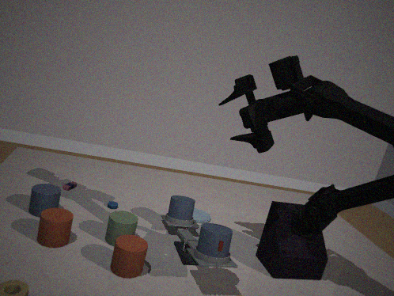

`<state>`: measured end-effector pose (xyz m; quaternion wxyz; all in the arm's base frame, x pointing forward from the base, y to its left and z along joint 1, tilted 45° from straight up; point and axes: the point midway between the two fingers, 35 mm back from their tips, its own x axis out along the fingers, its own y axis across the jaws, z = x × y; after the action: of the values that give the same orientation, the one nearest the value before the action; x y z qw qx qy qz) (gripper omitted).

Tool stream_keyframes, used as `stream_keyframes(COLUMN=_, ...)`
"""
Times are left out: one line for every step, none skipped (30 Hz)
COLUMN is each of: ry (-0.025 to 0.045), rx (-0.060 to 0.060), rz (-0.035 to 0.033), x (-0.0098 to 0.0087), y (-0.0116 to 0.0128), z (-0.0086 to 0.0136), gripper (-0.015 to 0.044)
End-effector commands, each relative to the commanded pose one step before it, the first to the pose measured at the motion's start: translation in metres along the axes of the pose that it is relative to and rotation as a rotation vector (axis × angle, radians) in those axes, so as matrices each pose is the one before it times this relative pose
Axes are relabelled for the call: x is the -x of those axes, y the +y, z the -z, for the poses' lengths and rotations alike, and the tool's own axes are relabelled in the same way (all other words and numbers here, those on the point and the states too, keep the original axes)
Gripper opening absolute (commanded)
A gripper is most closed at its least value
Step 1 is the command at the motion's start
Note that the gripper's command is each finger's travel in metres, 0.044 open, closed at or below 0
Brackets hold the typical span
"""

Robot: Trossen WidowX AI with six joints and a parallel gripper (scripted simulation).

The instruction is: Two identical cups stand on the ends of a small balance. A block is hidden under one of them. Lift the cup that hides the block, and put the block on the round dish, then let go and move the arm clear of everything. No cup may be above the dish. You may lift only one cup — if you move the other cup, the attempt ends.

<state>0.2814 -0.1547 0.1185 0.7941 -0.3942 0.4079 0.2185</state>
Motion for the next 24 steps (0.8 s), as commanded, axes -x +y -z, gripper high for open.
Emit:
stream_keyframes(ry=-0.0362, rx=-0.0915, rz=-0.07095, x=-0.00452, y=0.01782, z=0.00502, gripper=0.044)
stream_keyframes(ry=-0.00891, rx=-0.0235, rz=-0.01779, x=-0.00108, y=0.00417, z=0.00142, gripper=0.044)
stream_keyframes(ry=-0.00896, rx=-0.0237, rz=-0.01762, x=-0.00104, y=0.00409, z=0.00143, gripper=0.044)
stream_keyframes(ry=-0.00902, rx=-0.024, rz=-0.01746, x=-0.00101, y=0.00402, z=0.00143, gripper=0.044)
stream_keyframes(ry=-0.00909, rx=-0.0243, rz=-0.01729, x=-0.00097, y=0.00394, z=0.00144, gripper=0.044)
stream_keyframes(ry=-0.00916, rx=-0.0245, rz=-0.01713, x=-0.00094, y=0.00387, z=0.00144, gripper=0.044)
stream_keyframes(ry=-0.00923, rx=-0.0248, rz=-0.01696, x=-0.0009, y=0.00379, z=0.00144, gripper=0.044)
stream_keyframes(ry=-0.00931, rx=-0.025, rz=-0.01679, x=-0.00086, y=0.00372, z=0.00143, gripper=0.044)
stream_keyframes(ry=-0.00939, rx=-0.0253, rz=-0.01663, x=-0.00083, y=0.00365, z=0.00143, gripper=0.044)
stream_keyframes(ry=-0.00947, rx=-0.0255, rz=-0.01646, x=-0.00079, y=0.00357, z=0.00142, gripper=0.044)
stream_keyframes(ry=-0.00956, rx=-0.0257, rz=-0.0163, x=-0.00076, y=0.0035, z=0.00141, gripper=0.044)
stream_keyframes(ry=-0.00965, rx=-0.026, rz=-0.01613, x=-0.00072, y=0.00342, z=0.0014, gripper=0.044)
stream_keyframes(ry=-0.00975, rx=-0.0262, rz=-0.01597, x=-0.00068, y=0.00335, z=0.00139, gripper=0.044)
stream_keyframes(ry=-0.00985, rx=-0.0264, rz=-0.01581, x=-0.00065, y=0.00328, z=0.00138, gripper=0.044)
stream_keyframes(ry=-0.00995, rx=-0.0266, rz=-0.01565, x=-0.00061, y=0.00321, z=0.00136, gripper=0.044)
stream_keyframes(ry=-0.01006, rx=-0.0268, rz=-0.01549, x=-0.00057, y=0.00314, z=0.00134, gripper=0.044)
stream_keyframes(ry=-0.01017, rx=-0.0269, rz=-0.01534, x=-0.00054, y=0.00307, z=0.00132, gripper=0.044)
stream_keyframes(ry=-0.01028, rx=-0.0271, rz=-0.01518, x=-0.0005, y=0.003, z=0.0013, gripper=0.044)
stream_keyframes(ry=-0.0104, rx=-0.0273, rz=-0.01503, x=-0.00046, y=0.00293, z=0.00128, gripper=0.044)
stream_keyframes(ry=-0.01052, rx=-0.0275, rz=-0.01489, x=-0.00043, y=0.00286, z=0.00125, gripper=0.044)
stream_keyframes(ry=-0.01064, rx=-0.0276, rz=-0.01474, x=-0.00039, y=0.00279, z=0.00122, gripper=0.044)
stream_keyframes(ry=-0.01076, rx=-0.0278, rz=-0.0146, x=-0.00036, y=0.00273, z=0.0012, gripper=0.044)
stream_keyframes(ry=-0.01088, rx=-0.0279, rz=-0.01446, x=-0.00032, y=0.00266, z=0.00117, gripper=0.044)
stream_keyframes(ry=-0.01101, rx=-0.0281, rz=-0.01432, x=-0.00028, y=0.0026, z=0.00114, gripper=0.044)
